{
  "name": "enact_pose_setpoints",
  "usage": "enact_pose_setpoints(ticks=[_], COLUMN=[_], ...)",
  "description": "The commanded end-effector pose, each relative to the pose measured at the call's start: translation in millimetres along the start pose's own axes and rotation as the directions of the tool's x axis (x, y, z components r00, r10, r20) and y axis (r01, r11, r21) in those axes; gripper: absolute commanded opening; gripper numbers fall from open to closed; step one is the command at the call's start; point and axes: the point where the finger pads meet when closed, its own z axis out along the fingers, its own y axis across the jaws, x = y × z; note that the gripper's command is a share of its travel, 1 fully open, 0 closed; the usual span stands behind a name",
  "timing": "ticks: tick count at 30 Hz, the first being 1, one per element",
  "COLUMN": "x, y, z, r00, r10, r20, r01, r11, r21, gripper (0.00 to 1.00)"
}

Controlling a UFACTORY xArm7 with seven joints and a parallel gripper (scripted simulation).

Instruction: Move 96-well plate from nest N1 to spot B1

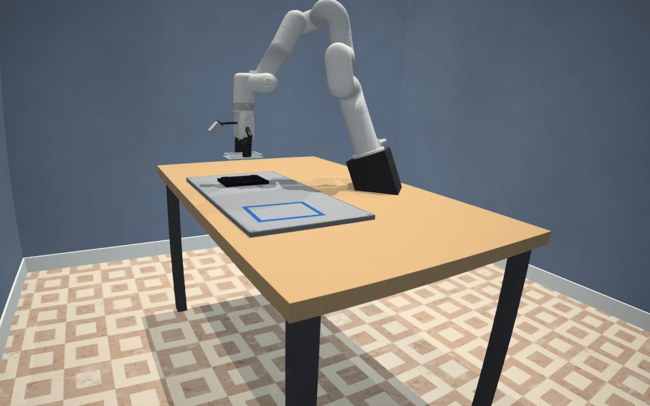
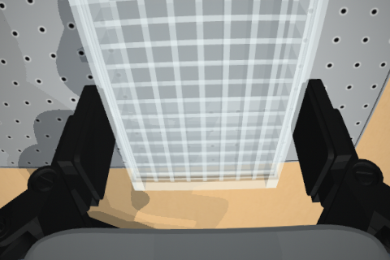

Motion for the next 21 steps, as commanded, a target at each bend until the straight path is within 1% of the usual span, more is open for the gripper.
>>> enact_pose_setpoints(ticks=[1,4,13,15,21], x=[1.5,1.8,2.9,2.9,3.6], y=[0.4,-6.2,-36.3,-36.3,-56.3], z=[-1.3,-1.1,-0.1,-0.1,0.5], r00=[1.000,0.999,0.999,0.999,0.999], r10=[0.000,0.036,0.036,0.036,0.036], r20=[-0.004,-0.004,-0.004,-0.004,-0.004], r01=[0.000,-0.036,-0.036,-0.036,-0.036], r11=[1.000,0.999,0.999,0.999,0.999], r21=[-0.001,-0.001,-0.001,-0.001,-0.001], gripper=[0.00,0.00,0.00,0.00,0.00])
